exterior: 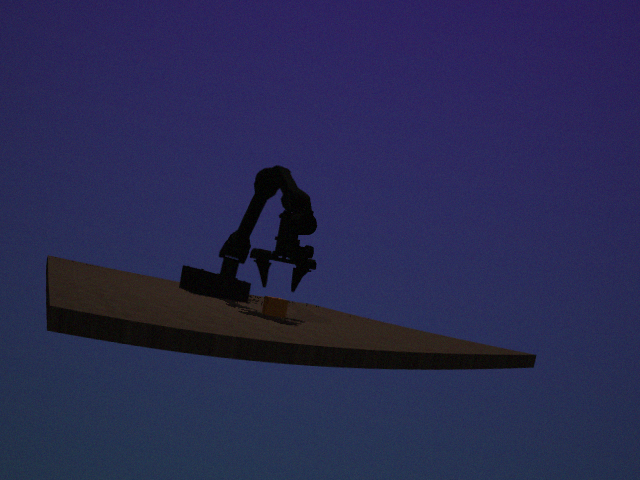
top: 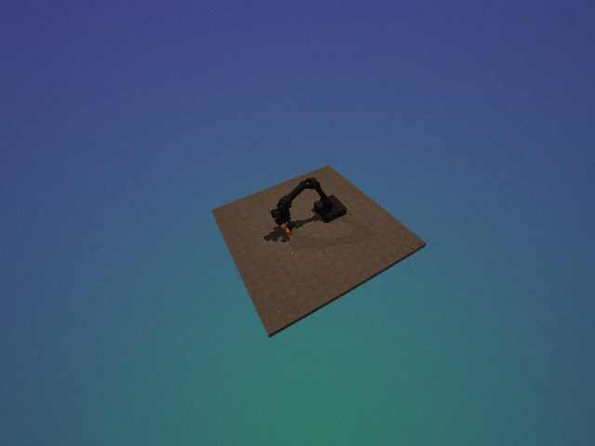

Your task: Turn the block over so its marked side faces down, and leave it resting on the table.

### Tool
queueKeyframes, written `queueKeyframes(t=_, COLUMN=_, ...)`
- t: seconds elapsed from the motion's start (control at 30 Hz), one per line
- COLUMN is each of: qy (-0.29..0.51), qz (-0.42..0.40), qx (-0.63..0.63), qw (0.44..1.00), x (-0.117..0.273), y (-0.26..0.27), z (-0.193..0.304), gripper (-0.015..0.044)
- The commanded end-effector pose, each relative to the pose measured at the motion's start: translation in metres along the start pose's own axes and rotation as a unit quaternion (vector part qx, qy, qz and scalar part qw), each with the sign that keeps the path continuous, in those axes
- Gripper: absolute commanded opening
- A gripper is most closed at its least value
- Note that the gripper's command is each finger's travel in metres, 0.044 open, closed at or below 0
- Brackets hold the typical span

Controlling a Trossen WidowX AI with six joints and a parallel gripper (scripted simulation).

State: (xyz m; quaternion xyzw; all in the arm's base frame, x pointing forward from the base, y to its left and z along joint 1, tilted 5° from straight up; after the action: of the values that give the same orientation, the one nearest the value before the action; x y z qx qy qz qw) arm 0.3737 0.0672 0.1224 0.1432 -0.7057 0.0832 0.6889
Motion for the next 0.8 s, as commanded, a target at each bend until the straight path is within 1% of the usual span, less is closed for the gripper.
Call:
queueKeyframes(t=0.0, qy=0.003, qz=0.001, qx=-0.002, qw=1.0, x=-0.009, y=0.0, z=0.001, gripper=0.044)
queueKeyframes(t=0.77, qy=0.003, qz=0.001, qx=-0.002, qw=1.0, x=-0.044, y=0.0, z=0.002, gripper=0.044)
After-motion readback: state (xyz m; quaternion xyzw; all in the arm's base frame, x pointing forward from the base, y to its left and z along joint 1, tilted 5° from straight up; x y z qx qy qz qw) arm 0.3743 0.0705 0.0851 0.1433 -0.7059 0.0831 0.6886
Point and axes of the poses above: the point midway between the two fingers, 35 mm back from their tips, its own x axis back along the fingers, its own y axis across the jaws, z = x × y, the point moved 8 cm from there along x, back along the fingers, and after that the axes turned 7 degrees about x, right-handed, at the moved point
